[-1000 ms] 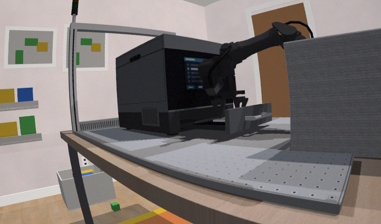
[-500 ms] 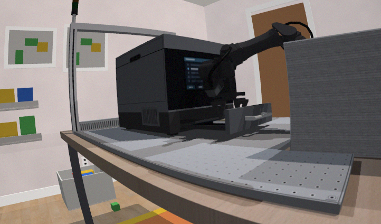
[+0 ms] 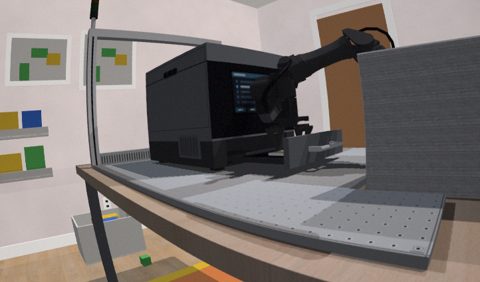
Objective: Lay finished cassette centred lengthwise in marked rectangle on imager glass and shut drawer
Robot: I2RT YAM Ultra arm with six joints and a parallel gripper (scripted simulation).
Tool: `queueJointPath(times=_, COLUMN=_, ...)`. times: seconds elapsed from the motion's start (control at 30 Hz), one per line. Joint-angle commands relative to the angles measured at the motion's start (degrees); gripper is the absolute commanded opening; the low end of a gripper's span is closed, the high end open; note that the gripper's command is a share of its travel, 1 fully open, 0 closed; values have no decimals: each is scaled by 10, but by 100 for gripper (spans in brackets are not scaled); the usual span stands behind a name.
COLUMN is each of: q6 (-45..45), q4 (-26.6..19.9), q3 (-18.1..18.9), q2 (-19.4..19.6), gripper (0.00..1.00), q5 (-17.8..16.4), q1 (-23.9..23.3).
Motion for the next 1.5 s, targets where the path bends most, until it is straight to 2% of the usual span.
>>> queueJointPath(times=0.0, q6=-2, q4=1, q3=3, q2=-3, gripper=0, q5=-1, q1=6)
queueJointPath(times=0.03, q6=-2, q4=1, q3=3, q2=-3, gripper=91, q5=-1, q1=6)
queueJointPath(times=0.8, q6=-5, q4=-8, q3=7, q2=5, gripper=91, q5=-3, q1=11)
queueJointPath(times=0.83, q6=-1, q4=-2, q3=4, q2=-4, gripper=91, q5=-1, q1=7)
queueJointPath(times=0.87, q6=-12, q4=25, q3=-25, q2=-23, gripper=91, q5=6, q1=13)
queueJointPath(times=0.93, q6=-12, q4=25, q3=-25, q2=-23, gripper=91, q5=6, q1=13)
queueJointPath(times=0.97, q6=-14, q4=26, q3=-25, q2=-23, gripper=91, q5=-1, q1=14)
queueJointPath(times=1.03, q6=-14, q4=25, q3=2, q2=-12, gripper=91, q5=-1, q1=14)
queueJointPath(times=1.13, q6=-15, q4=9, q3=8, q2=1, gripper=91, q5=-1, q1=14)
queueJointPath(times=1.17, q6=-22, q4=40, q3=-29, q2=-27, gripper=91, q5=9, q1=14)
queueJointPath(times=1.23, q6=-23, q4=40, q3=-26, q2=-25, gripper=91, q5=3, q1=14)
queueJointPath(times=1.27, q6=-23, q4=40, q3=-2, q2=-16, gripper=91, q5=3, q1=15)
queueJointPath(times=1.4, q6=-24, q4=24, q3=6, q2=-2, gripper=91, q5=3, q1=15)
queueJointPath(times=1.43, q6=-31, q4=54, q3=-31, q2=-29, gripper=91, q5=12, q1=15)
queueJointPath(times=1.47, q6=-31, q4=54, q3=-31, q2=-29, gripper=91, q5=12, q1=15)
